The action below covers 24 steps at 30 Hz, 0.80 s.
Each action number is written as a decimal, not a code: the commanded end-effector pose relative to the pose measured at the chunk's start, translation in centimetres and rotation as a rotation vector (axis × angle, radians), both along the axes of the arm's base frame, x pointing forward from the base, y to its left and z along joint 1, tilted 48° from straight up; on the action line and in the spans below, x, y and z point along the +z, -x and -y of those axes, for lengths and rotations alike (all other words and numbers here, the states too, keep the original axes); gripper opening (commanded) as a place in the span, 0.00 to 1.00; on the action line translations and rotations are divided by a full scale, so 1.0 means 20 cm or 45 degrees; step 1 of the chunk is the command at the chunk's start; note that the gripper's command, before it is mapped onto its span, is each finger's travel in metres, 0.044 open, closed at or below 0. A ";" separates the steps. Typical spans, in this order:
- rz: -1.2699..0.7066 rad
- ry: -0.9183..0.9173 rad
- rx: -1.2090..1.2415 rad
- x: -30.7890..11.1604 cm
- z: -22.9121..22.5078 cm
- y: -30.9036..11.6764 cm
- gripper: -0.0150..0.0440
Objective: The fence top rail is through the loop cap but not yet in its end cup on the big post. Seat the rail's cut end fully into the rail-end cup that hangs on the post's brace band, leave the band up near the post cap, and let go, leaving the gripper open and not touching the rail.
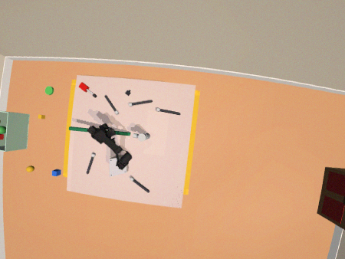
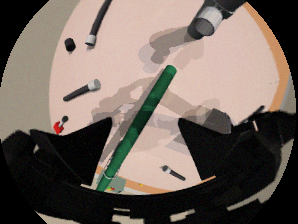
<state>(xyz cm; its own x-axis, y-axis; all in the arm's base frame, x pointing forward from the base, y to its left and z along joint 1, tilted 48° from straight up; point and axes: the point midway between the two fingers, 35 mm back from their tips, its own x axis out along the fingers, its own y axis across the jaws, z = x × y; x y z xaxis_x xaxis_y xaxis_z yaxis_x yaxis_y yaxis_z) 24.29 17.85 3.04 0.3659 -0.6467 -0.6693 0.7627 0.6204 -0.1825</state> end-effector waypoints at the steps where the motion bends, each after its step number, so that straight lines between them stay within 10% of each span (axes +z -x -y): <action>1: 0.305 -0.154 -0.573 -0.14 0.03 -0.03 1.00; 24: 0.307 -0.153 -0.572 -0.26 0.16 -0.08 1.00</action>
<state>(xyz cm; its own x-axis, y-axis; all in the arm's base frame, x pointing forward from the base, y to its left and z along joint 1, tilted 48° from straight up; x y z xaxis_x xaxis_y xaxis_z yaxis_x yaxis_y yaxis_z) 25.64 14.81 -1.81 0.2119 -0.7032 -0.6787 0.9728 0.2184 0.0774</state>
